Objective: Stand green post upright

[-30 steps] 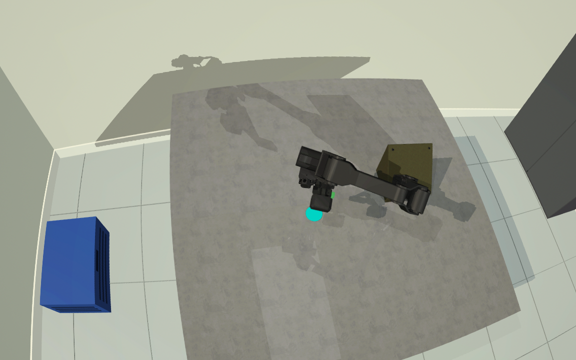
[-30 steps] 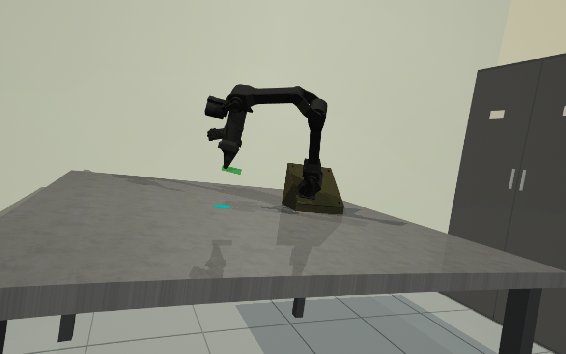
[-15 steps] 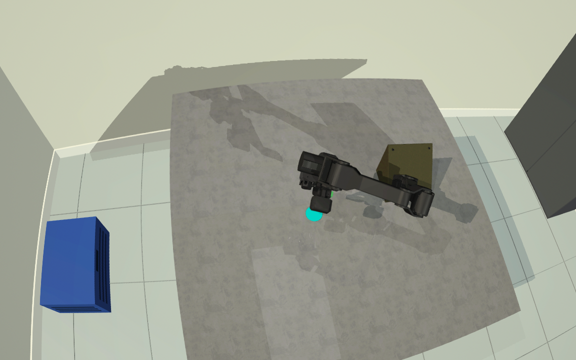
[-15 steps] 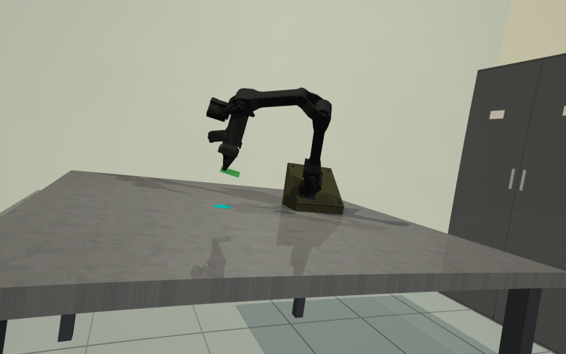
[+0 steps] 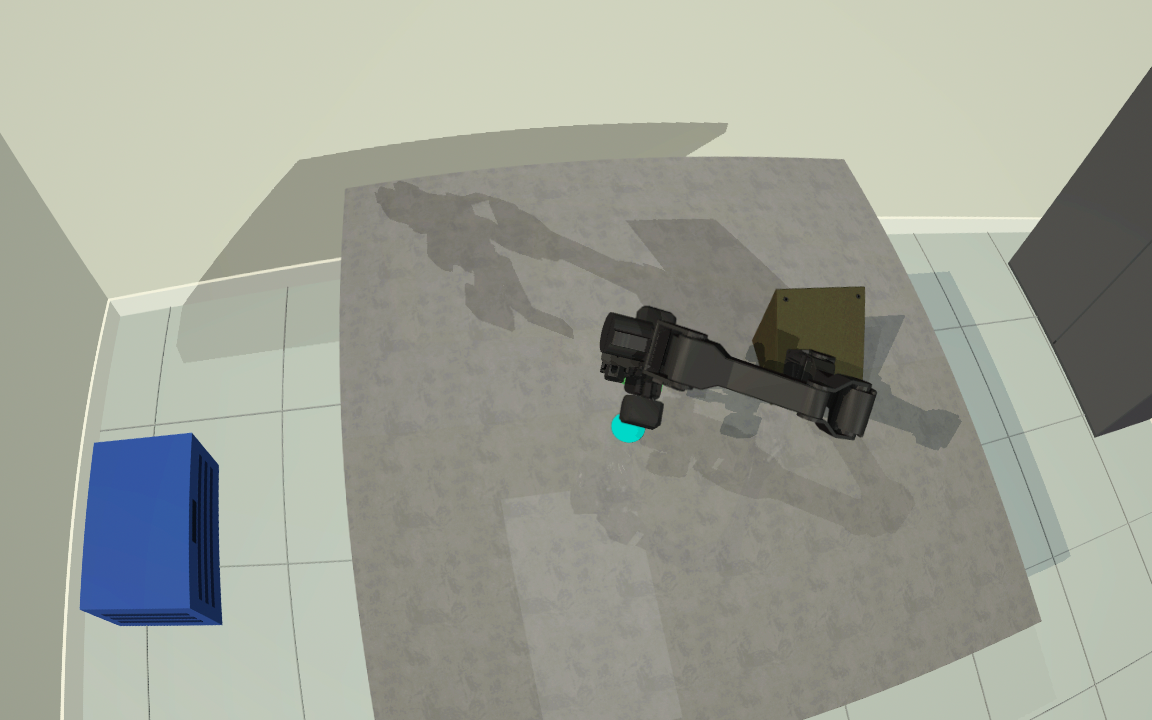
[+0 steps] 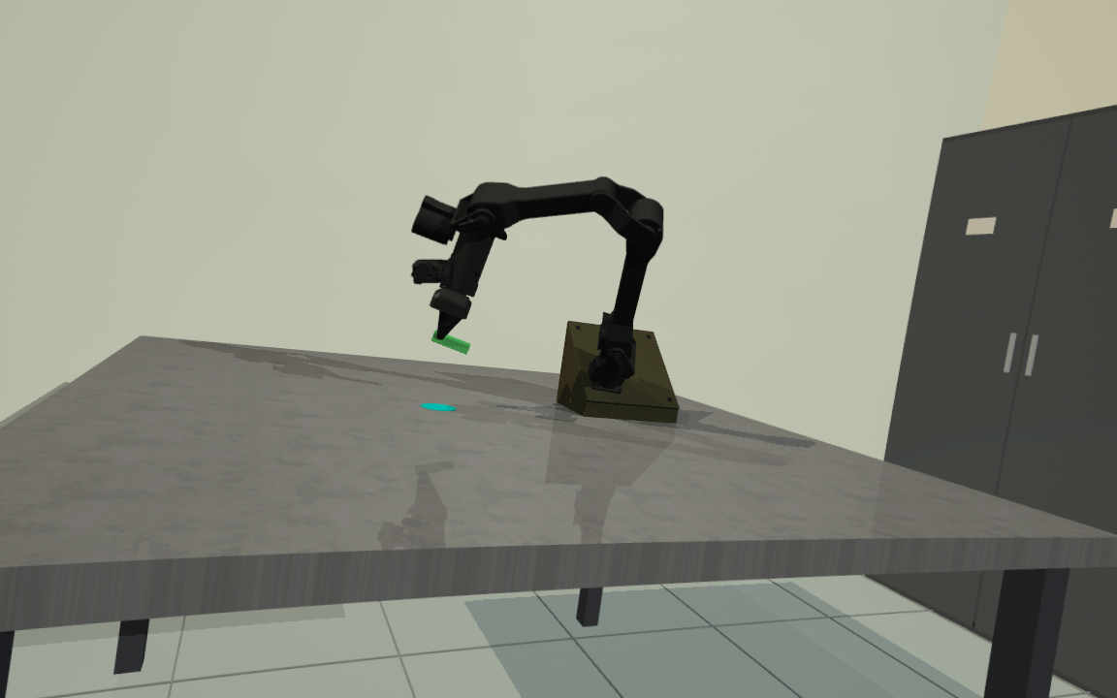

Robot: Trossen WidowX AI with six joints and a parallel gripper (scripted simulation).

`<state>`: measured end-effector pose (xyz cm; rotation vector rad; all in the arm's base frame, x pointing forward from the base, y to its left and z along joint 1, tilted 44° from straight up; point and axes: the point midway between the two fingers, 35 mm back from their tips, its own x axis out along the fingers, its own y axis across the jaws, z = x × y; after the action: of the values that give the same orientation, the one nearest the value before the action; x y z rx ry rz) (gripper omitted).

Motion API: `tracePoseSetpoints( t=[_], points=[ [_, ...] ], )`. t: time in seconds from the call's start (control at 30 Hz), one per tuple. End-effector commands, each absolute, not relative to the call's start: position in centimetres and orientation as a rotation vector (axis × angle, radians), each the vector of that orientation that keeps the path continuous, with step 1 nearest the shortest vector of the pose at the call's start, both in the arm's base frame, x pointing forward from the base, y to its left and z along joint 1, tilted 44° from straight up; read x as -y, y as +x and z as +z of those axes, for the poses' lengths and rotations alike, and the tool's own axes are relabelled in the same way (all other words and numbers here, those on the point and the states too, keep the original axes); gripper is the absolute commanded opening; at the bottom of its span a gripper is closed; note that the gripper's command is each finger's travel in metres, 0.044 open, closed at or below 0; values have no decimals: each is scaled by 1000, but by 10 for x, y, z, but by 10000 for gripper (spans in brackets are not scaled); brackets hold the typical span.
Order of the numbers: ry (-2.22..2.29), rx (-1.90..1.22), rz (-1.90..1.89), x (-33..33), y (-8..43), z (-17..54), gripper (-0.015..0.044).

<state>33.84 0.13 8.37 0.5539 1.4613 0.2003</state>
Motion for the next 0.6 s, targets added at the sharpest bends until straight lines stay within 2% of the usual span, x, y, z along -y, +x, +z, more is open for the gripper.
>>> tracePoseSetpoints(
  t=[0.0,0.57],
  points=[
    [544,-1449,180,-2,338,81,23],
    [504,-1371,116,-3,340,75,23]
  ],
)
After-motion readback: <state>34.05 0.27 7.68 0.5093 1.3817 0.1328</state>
